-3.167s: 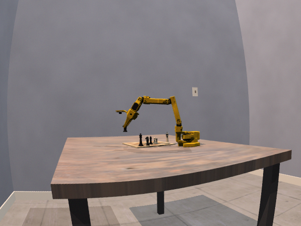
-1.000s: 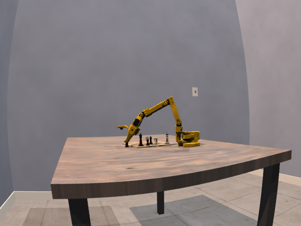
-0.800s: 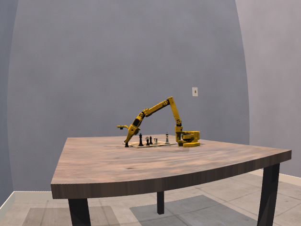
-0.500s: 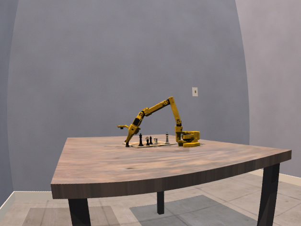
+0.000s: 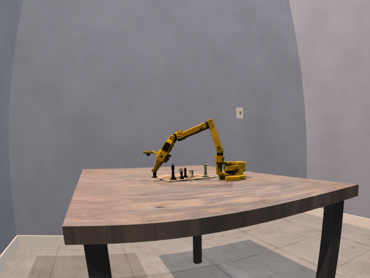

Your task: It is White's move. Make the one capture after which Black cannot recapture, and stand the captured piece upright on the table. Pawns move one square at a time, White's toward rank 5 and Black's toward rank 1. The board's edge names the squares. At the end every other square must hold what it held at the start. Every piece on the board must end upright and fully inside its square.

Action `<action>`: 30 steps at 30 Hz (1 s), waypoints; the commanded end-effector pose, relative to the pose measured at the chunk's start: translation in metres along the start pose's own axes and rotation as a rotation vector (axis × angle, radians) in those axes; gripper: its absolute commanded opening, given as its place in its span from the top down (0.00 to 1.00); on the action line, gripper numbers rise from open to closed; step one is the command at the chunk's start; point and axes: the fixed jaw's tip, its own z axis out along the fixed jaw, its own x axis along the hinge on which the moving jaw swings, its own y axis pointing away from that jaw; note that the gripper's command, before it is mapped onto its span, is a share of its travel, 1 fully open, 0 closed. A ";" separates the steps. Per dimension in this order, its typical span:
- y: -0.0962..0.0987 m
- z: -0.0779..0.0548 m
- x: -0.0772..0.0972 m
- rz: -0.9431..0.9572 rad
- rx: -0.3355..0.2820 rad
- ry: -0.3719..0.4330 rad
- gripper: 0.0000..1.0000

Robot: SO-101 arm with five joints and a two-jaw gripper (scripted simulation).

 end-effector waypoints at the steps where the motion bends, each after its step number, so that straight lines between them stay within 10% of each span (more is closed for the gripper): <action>1: 0.003 -0.001 -0.004 -0.003 -0.006 -0.003 1.00; 30: 0.003 0.006 0.000 -0.003 -0.006 -0.003 1.00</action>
